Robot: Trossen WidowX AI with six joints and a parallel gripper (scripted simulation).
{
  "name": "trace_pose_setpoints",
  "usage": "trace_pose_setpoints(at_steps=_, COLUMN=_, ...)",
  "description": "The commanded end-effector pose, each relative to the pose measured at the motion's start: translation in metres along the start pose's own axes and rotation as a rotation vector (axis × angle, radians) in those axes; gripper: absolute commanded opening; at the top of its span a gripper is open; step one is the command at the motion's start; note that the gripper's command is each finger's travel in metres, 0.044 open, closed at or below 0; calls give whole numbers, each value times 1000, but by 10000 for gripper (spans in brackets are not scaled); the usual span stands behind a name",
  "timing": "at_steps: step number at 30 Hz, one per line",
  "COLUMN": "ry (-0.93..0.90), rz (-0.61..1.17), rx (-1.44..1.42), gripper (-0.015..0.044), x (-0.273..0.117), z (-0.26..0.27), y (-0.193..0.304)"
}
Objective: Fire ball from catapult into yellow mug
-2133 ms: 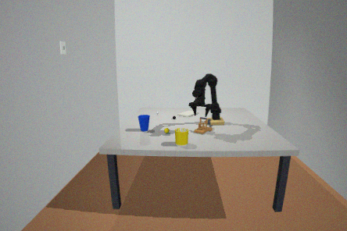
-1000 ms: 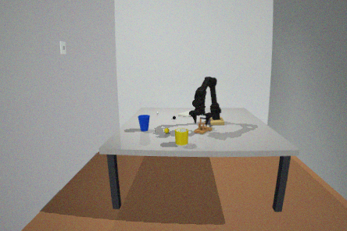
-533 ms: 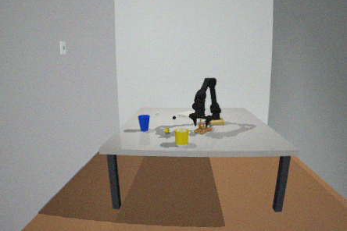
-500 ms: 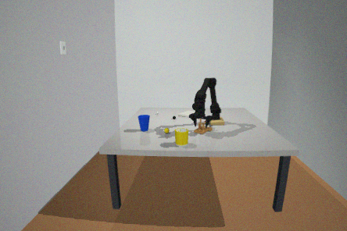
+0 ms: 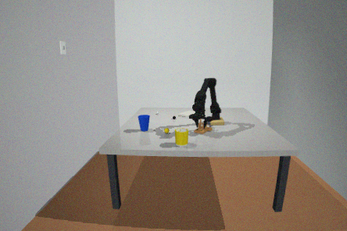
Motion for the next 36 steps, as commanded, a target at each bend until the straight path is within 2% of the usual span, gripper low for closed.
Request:
trace_pose_setpoints(at_steps=1, ry=0, rz=0, rx=0, gripper=177, x=0, z=0, y=0)
trace_pose_setpoints(at_steps=2, ry=0, rz=0, rx=0, gripper=151, x=0, z=0, y=0)
trace_pose_setpoints(at_steps=8, ry=0, rz=0, rx=0, gripper=111, x=0, z=0, y=0)
trace_pose_setpoints(at_steps=9, ry=0, rz=0, rx=0, gripper=85, x=-3, z=0, y=0)
trace_pose_setpoints(at_steps=12, ry=1, rz=0, rx=0, gripper=6, x=-39, z=0, y=-1)
trace_pose_setpoints(at_steps=13, ry=1, rz=0, rx=0, gripper=0, x=-47, z=0, y=-1)
trace_pose_setpoints(at_steps=36, ry=1, rz=5, rx=0, gripper=0, x=-20, z=0, y=-1)
Point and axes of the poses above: the point midway between the two fingers, 35 mm back from their tips, its own x axis out along the fingers, its own z axis across the jaws, y = z × x, the point moved 2 cm from there along -x, back along the fingers, and after that the axes turned 6 degrees about x, right-handed, at the moved point
